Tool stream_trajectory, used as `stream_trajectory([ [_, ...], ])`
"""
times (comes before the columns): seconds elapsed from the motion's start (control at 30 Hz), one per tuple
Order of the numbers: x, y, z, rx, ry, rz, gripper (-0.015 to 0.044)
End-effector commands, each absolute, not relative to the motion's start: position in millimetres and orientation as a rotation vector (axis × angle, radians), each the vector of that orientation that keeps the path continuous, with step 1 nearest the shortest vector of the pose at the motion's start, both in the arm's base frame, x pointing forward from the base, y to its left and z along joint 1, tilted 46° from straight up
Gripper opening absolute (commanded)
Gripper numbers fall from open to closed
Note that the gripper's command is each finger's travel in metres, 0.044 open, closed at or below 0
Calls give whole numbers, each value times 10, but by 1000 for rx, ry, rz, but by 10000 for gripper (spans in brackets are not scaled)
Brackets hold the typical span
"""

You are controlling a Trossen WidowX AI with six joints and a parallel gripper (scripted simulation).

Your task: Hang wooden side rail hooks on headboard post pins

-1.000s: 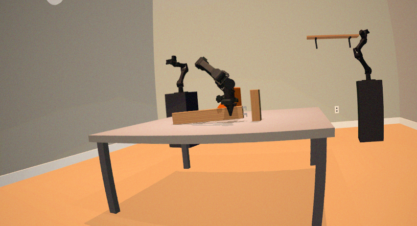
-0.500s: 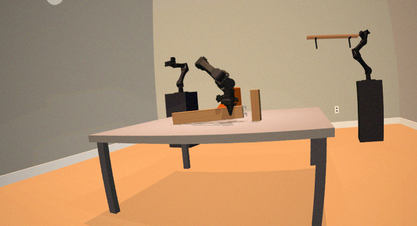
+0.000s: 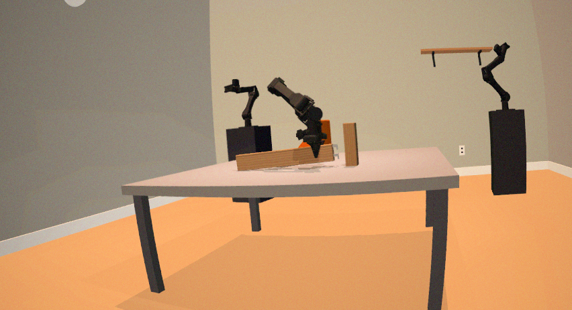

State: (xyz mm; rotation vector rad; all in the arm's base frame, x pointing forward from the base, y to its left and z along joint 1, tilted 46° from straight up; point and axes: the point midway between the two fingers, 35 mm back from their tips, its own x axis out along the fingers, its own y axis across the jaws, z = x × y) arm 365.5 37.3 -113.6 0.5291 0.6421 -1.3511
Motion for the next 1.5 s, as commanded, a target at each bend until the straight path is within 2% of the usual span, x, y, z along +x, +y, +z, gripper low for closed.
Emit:
stream_trajectory([
  [0.0, 3669, 432, -1101, 539, 635, -1340, 0],
  [1.47, 3675, 457, -1113, 539, 635, -1340, 0],
])
